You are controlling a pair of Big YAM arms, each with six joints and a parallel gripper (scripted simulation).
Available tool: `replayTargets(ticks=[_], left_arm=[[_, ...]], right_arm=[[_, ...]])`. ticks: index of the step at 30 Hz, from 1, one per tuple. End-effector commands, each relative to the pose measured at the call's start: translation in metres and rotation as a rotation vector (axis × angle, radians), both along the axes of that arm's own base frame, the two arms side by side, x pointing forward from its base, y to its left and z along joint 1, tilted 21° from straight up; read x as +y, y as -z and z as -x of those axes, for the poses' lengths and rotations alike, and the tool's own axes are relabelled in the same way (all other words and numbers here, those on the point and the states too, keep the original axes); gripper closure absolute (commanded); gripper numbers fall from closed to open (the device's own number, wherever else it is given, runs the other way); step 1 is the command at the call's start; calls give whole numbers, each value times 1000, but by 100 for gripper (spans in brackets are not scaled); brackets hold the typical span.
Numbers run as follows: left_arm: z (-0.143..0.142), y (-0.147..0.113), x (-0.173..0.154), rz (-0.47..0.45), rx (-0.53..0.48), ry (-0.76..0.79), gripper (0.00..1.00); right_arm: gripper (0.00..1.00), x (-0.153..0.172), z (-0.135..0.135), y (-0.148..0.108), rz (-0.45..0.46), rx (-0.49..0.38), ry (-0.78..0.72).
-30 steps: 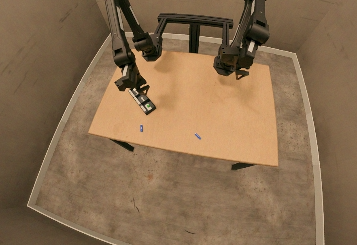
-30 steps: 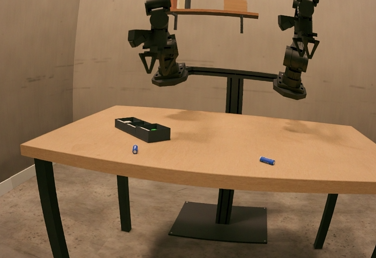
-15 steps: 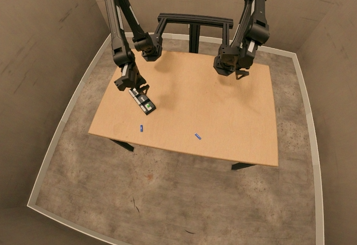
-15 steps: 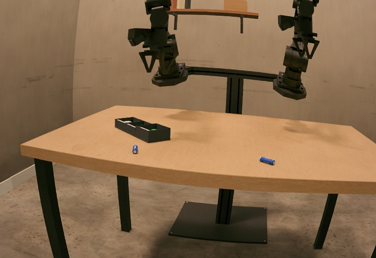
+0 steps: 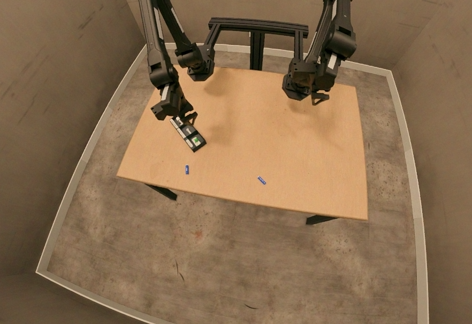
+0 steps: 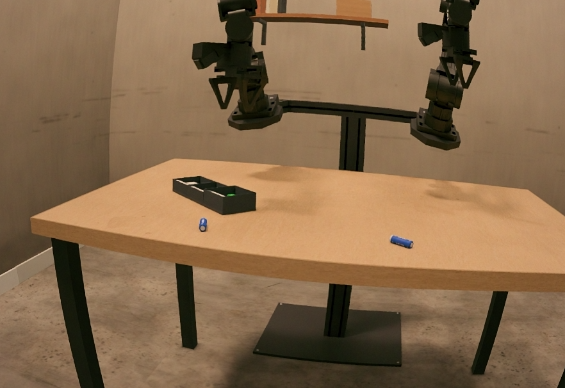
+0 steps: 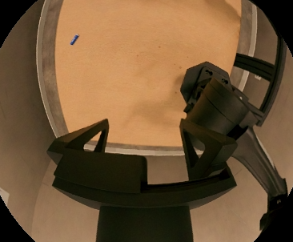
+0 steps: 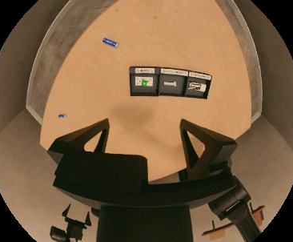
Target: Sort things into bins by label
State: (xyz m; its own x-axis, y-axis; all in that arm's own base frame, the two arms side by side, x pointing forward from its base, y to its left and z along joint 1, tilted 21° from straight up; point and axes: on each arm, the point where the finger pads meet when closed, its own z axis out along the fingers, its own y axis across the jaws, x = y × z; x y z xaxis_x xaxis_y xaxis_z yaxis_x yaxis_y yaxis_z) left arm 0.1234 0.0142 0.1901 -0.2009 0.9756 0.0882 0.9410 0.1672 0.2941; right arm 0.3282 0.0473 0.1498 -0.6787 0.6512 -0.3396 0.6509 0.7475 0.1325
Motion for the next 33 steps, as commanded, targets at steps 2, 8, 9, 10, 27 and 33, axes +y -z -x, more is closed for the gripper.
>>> replayTargets(ticks=[2,8,9,10,27,33], left_arm=[[-5,-33,0,9,-71,4,0],[-5,-33,0,9,-71,4,0],[-5,-33,0,9,-71,4,0],[-5,-33,0,9,-71,4,0],[-5,-33,0,9,-71,4,0],[-5,-33,0,9,-71,4,0]], right_arm=[[0,3,-9,-12,-7,-28,2],[0,3,-9,-11,-7,-28,2],[0,3,-9,-11,-7,-28,2],[0,8,-14,-9,-10,-31,2],[0,3,-10,-10,-7,-28,2],[0,3,-10,-10,-7,-28,2]])
